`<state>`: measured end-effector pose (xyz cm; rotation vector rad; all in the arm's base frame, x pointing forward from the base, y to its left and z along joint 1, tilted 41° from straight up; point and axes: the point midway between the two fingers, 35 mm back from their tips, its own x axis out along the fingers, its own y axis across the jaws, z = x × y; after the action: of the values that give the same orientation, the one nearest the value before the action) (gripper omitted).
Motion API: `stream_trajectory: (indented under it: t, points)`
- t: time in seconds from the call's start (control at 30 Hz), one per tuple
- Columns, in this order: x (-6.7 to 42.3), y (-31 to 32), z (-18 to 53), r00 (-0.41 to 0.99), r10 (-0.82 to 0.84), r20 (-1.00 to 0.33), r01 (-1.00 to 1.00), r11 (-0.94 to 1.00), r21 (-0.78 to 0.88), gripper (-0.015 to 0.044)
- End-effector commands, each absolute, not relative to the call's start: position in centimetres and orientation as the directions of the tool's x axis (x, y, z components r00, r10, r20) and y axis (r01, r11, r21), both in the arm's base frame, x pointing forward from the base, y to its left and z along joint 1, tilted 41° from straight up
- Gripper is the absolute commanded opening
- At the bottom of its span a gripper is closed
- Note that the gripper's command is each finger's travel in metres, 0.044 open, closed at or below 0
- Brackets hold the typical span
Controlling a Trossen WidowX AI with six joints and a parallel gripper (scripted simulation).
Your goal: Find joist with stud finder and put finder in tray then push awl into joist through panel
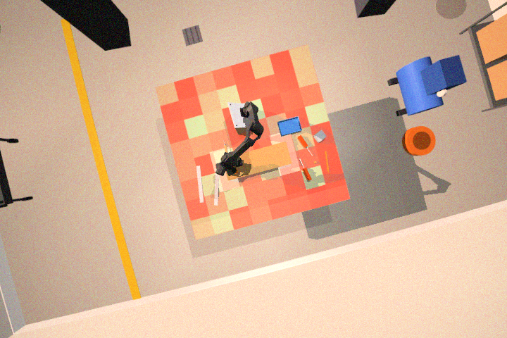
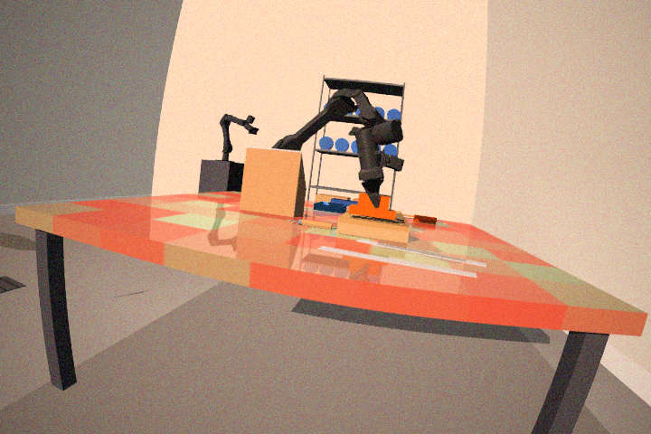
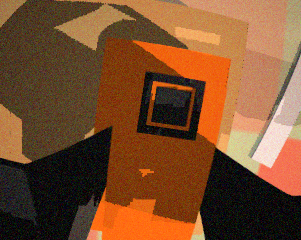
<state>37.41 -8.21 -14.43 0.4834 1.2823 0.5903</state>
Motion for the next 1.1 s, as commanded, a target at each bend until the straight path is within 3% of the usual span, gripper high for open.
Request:
stream_trajectory:
  t: [0.0,1.07]
  points:
    - [37.2,-7.7,-14.9,0.177,0.656,-0.734,-0.133,0.754,0.643,0.0]
    - [36.7,-4.5,-12.6,0.176,0.658,-0.732,-0.132,0.753,0.645,0.0]
